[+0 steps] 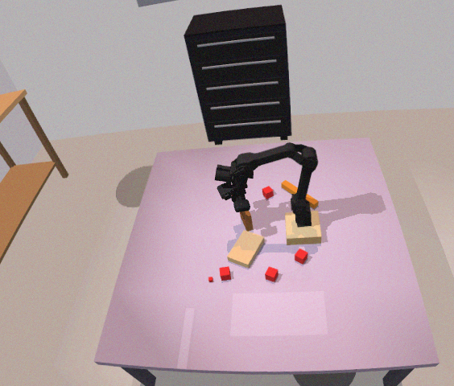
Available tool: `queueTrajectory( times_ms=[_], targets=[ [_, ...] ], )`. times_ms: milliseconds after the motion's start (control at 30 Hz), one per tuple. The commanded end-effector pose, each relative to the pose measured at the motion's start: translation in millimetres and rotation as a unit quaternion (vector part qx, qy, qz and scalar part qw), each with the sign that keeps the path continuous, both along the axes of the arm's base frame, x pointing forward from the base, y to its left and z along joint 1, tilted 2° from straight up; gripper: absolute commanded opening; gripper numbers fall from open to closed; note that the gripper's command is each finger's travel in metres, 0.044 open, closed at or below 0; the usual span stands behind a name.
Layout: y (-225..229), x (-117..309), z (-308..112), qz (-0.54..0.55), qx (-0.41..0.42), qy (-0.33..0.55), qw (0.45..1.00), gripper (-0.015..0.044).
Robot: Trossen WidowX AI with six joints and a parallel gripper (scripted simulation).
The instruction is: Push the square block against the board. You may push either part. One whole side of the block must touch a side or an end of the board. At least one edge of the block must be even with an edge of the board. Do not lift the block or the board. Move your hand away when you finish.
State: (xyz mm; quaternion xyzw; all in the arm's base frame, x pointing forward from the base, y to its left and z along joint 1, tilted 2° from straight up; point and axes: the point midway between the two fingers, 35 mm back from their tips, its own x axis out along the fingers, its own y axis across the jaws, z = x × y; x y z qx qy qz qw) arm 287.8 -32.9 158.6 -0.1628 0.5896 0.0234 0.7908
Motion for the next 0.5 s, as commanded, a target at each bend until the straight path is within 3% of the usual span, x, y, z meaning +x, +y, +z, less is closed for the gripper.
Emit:
queueTrajectory(
  times_ms=[0, 200, 467],
  targets=[
    [-19.1, -29.6, -17.4, 0.009, 0.019, 0.069, 0.997, 0.0],
    [-35.9, -65.4, -29.7, 0.017, 0.059, 0.135, 0.989, 0.0],
    [-36.4, -66.2, -32.1, 0.018, 0.061, 0.137, 0.989, 0.0]
  ],
)
